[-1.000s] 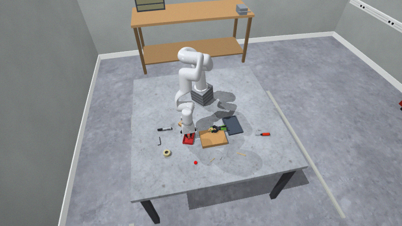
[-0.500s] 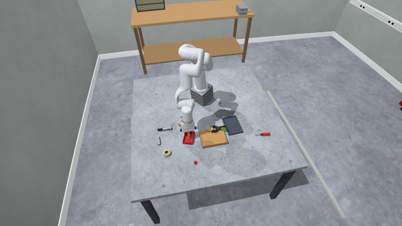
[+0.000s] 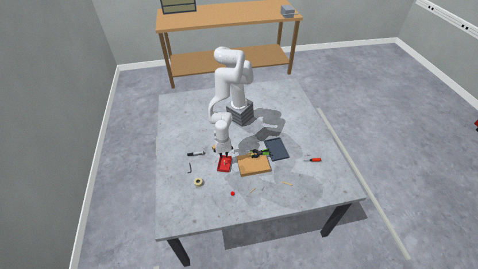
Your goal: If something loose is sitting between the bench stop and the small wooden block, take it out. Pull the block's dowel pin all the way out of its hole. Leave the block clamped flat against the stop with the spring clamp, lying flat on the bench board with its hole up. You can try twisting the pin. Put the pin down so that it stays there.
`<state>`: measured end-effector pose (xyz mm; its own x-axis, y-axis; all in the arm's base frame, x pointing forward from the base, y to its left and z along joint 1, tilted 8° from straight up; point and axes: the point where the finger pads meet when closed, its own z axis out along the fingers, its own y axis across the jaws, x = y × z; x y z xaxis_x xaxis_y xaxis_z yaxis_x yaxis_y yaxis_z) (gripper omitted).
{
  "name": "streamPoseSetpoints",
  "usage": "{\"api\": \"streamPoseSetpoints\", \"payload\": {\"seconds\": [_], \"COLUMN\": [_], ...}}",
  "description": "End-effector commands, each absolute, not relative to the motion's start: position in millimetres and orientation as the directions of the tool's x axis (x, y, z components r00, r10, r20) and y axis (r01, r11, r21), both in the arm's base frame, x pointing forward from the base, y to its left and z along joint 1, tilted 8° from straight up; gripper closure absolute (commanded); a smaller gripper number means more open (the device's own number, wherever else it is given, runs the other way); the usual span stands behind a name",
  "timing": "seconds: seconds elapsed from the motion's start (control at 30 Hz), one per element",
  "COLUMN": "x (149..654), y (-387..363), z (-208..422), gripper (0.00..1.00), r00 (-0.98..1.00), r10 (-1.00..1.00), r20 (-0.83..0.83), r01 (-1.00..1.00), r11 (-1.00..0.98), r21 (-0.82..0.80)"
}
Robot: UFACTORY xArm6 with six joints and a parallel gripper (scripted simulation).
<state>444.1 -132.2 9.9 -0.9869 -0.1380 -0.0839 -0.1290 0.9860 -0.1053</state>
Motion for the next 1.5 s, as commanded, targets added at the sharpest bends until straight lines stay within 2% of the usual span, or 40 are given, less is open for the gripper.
{"api": "streamPoseSetpoints", "payload": {"seconds": [0.0,0.53,1.47], "x": [443.2,440.5,440.3], "y": [-131.0,-128.3,-128.2], "z": [27.4,55.5,57.2], "gripper": [0.72,0.72,0.72], "r00": [-0.987,-0.987,-0.987], "r10": [-0.138,-0.138,-0.138], "r20": [-0.086,-0.086,-0.086], "r01": [-0.129,-0.129,-0.129], "r11": [0.986,0.986,0.986], "r21": [-0.106,-0.106,-0.106]}}
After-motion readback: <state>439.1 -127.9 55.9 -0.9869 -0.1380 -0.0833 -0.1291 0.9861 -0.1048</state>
